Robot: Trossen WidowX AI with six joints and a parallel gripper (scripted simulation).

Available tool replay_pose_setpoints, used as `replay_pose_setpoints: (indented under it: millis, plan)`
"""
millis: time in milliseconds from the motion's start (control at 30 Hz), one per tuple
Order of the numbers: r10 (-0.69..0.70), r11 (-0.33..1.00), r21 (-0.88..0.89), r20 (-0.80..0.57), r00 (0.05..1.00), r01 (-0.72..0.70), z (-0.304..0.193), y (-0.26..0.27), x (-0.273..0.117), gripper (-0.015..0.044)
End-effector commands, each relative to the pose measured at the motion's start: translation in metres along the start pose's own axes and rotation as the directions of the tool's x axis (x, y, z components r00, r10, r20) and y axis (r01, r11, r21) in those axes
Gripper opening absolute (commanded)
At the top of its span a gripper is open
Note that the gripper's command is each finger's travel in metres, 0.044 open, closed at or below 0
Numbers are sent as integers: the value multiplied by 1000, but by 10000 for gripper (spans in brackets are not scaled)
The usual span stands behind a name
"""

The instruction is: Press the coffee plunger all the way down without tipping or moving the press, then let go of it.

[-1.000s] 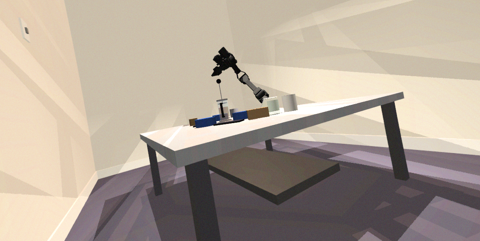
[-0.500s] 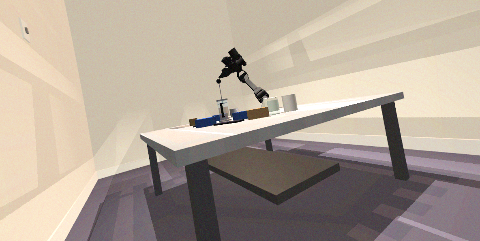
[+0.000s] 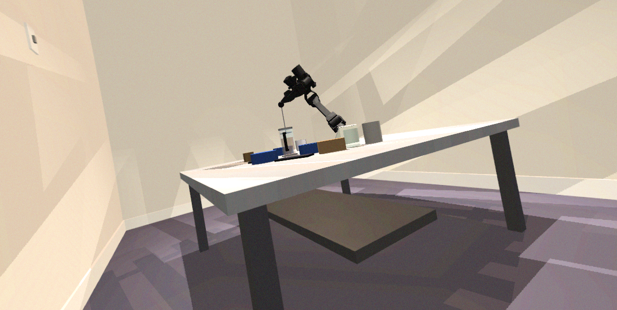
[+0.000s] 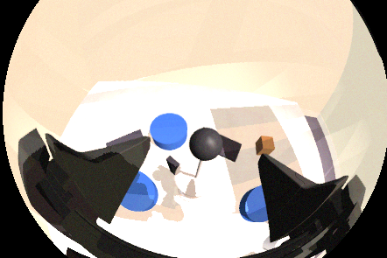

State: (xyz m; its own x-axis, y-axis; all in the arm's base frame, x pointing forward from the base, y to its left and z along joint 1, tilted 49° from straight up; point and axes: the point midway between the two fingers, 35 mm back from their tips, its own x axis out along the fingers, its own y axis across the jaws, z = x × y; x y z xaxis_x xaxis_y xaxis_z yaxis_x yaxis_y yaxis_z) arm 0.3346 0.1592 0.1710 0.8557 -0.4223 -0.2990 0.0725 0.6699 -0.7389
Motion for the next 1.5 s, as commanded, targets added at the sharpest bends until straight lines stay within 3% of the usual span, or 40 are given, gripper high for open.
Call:
replay_pose_setpoints:
  millis: [0, 467, 867, 1467]
  plan:
    - [3, 1000, -6, -1, 1000, -3, -1, 1, 7, 440]
    - [1, 1000, -6, 4, 1000, -1, -1, 0, 27, 440]
    - [1, 1000, -6, 4, 1000, -1, -1, 0, 27, 130]
    - [2, 1000, -6, 2, 1000, -2, -8, 1, 33, 130]
